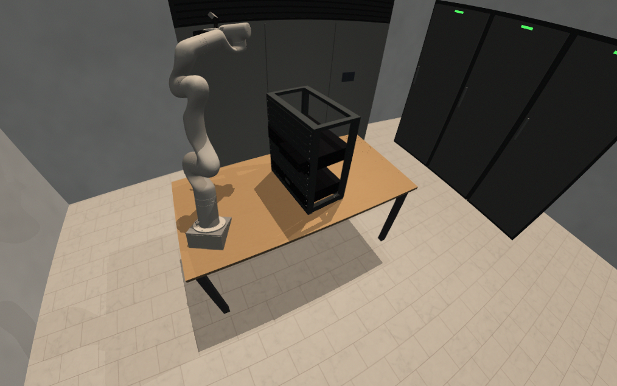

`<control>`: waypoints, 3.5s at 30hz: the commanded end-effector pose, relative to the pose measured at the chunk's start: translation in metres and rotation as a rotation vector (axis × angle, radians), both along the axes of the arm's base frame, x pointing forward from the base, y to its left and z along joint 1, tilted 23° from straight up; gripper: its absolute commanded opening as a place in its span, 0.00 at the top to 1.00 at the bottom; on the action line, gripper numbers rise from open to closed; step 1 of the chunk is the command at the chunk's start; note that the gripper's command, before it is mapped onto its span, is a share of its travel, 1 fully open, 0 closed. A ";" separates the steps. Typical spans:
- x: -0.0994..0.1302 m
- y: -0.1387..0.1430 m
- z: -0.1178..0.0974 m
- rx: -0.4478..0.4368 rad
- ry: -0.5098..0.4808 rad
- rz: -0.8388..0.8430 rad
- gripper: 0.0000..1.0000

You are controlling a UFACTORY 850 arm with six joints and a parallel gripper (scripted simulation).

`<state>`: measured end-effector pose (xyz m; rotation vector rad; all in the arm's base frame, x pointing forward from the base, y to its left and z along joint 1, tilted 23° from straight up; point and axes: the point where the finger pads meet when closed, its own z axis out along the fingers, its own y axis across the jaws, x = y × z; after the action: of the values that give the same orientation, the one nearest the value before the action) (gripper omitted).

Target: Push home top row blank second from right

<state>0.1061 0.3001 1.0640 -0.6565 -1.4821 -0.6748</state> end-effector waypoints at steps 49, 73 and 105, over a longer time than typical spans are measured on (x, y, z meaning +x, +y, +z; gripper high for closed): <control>-0.001 0.000 0.001 0.001 -0.002 0.000 0.00; 0.003 0.000 0.002 0.008 0.005 -0.009 0.00; 0.039 0.002 0.015 0.080 0.077 -0.105 0.00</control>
<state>0.1379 0.3025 1.0753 -0.6885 -1.3749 -0.7562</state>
